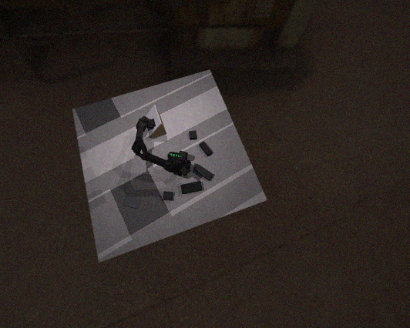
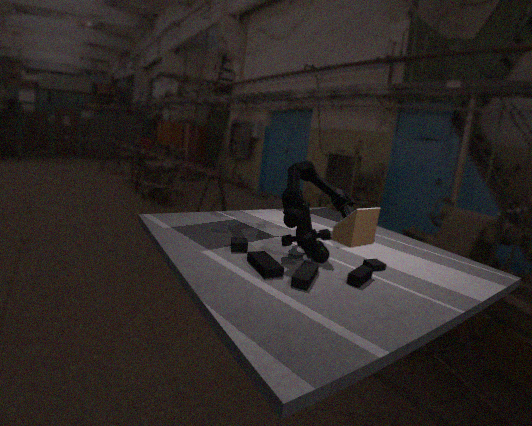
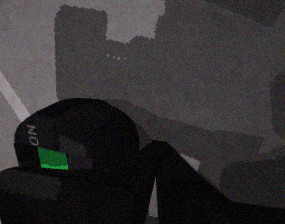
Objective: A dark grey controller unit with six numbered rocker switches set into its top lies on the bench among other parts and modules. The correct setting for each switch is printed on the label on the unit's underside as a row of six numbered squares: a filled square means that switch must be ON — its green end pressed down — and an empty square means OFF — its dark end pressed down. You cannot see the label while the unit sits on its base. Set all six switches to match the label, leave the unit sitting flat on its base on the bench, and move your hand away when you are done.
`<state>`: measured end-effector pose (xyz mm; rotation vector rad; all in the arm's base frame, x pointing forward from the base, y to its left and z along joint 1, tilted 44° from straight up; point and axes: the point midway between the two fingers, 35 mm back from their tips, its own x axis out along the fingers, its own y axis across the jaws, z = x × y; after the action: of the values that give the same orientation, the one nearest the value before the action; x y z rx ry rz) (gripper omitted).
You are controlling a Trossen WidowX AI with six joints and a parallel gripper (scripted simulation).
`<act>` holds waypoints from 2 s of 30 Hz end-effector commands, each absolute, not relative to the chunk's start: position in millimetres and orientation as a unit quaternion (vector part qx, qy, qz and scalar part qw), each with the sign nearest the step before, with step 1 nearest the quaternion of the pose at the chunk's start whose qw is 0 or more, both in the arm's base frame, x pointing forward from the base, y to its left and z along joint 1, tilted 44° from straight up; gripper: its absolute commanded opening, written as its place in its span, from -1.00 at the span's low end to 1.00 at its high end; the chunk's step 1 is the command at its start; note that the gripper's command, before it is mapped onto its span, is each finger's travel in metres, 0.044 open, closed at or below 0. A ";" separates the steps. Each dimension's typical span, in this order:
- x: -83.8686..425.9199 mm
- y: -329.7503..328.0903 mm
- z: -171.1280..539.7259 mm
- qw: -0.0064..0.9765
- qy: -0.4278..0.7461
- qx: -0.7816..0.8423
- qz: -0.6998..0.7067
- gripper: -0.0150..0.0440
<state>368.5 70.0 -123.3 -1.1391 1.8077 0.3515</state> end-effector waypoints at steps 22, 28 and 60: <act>347.9 77.3 -135.6 0.463 0.743 -0.461 0.147 -0.49; 345.3 78.6 -137.1 0.463 0.743 -0.461 0.147 -0.49; 332.6 83.7 -143.6 0.463 0.743 -0.461 0.148 -0.49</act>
<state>342.5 85.6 -138.6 -1.1365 1.7988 0.3540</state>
